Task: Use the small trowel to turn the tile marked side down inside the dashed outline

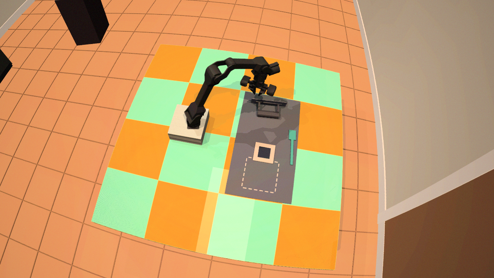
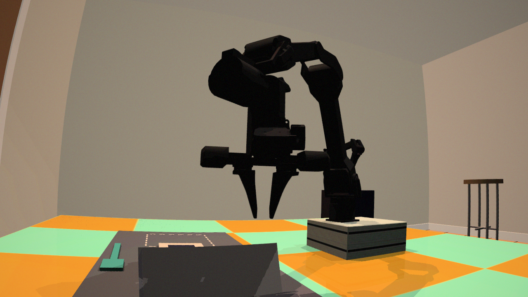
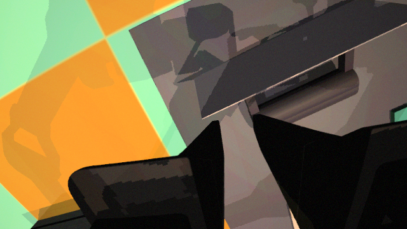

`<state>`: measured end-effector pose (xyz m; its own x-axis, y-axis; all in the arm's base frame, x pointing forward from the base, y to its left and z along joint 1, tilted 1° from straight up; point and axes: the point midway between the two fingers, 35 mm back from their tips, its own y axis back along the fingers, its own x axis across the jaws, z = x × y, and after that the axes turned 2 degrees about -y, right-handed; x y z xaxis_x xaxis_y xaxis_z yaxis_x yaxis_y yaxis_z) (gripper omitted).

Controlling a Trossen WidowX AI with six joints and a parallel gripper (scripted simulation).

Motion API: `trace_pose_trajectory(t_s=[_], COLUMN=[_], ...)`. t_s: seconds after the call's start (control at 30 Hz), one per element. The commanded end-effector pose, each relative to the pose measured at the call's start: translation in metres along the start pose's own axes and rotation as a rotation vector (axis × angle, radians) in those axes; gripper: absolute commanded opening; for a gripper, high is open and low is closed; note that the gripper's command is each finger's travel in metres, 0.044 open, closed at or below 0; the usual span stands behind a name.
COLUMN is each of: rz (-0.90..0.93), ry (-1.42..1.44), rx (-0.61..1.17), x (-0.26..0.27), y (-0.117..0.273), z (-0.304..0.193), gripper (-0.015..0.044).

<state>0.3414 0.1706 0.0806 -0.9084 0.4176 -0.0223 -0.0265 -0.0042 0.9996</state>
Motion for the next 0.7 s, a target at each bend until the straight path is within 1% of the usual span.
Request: trace_pose_trajectory(t_s=[0.0, 0.17, 0.67], rz=[0.005, 0.006, 0.003], ry=[0.150, 0.299, 0.289], rx=[0.005, 0.005, 0.003], x=[0.0000, -0.0008, -0.0015], y=[0.0001, 0.0011, -0.0011], z=[-0.0050, -0.0083, -0.0075], gripper=[0.0100, 0.0100, 0.0100])
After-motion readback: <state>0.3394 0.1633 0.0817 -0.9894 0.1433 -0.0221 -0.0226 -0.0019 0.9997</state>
